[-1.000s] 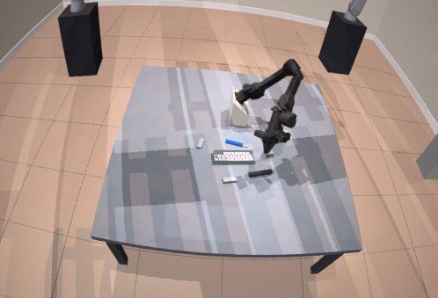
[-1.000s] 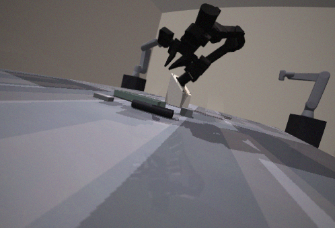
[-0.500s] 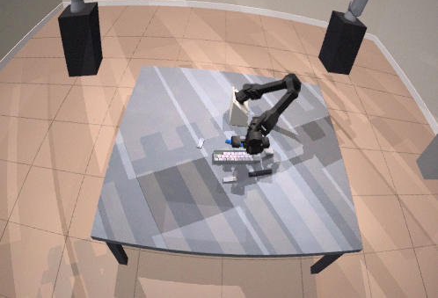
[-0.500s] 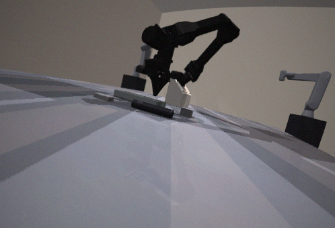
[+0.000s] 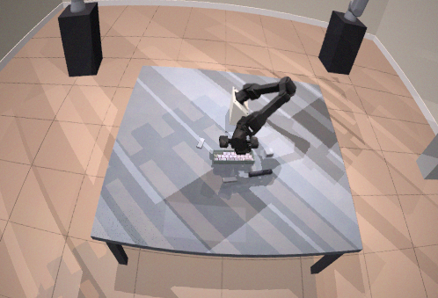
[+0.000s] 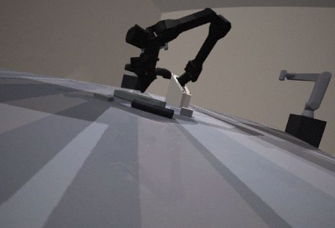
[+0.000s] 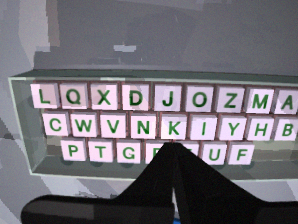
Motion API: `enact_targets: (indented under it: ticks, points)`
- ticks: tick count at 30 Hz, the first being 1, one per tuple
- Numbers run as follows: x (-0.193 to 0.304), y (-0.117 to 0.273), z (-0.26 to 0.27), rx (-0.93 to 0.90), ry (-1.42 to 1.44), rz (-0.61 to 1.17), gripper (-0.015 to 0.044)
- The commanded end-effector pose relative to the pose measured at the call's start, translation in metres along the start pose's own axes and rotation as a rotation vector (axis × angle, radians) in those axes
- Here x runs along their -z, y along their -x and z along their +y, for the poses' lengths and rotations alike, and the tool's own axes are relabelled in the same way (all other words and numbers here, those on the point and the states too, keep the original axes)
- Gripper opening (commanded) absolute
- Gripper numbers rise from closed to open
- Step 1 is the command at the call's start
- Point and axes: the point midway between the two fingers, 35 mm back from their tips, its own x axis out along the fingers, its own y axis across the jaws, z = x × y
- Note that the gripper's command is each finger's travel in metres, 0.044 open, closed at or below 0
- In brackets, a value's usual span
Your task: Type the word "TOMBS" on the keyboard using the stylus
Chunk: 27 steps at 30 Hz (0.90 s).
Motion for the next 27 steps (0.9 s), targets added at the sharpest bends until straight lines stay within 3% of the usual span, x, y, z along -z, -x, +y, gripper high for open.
enact_targets:
  ticks: [1, 10, 16, 27]
  points:
    - [-0.001, 0.000, -0.009, 0.000, 0.015, 0.000, 0.0000]
    - [-0.001, 0.000, -0.011, 0.001, 0.015, 0.000, 0.0000]
    - [-0.002, 0.001, -0.074, 0.004, 0.016, -0.001, 0.0000]
    - [-0.002, 0.001, -0.076, 0.004, 0.016, -0.001, 0.0000]
